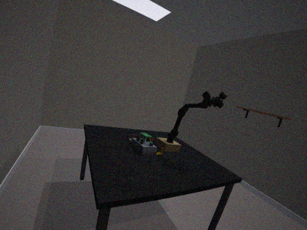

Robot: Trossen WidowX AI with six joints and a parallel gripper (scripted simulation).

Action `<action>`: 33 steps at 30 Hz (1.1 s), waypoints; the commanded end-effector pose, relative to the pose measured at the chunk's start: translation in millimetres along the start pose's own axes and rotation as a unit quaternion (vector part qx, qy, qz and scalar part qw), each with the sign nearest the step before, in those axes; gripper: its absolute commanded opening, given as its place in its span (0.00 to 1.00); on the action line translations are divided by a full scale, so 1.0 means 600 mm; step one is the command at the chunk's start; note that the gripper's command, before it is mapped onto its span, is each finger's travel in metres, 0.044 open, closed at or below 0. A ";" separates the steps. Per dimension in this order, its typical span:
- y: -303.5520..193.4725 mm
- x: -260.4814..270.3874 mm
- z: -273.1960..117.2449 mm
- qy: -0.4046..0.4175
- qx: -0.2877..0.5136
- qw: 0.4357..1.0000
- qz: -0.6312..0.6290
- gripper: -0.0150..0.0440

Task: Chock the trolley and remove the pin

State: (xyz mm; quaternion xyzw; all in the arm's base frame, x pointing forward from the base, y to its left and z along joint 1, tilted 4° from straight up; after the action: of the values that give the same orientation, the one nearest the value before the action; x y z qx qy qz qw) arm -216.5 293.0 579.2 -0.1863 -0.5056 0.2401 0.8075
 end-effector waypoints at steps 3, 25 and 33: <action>0.028 0.009 -0.019 0.020 -0.036 0.998 0.050 0.80; 0.295 -0.008 -0.504 0.533 -0.307 0.527 0.587 0.58; 0.286 -0.107 -0.696 0.712 -0.255 0.224 0.614 0.58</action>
State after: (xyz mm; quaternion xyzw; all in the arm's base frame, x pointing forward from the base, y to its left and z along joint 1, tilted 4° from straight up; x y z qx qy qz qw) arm 81.7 392.2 287.1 -0.7567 0.4253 0.3107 0.3874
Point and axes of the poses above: the point midway between the two fingers, 35 mm back from their tips, its own z axis out along the fingers, its own x axis across the jaws, y = z × x, the point moved 5 cm from there along -z, back along the fingers, and after that the axes turned 15 degrees about -z, right-handed, at the moved point
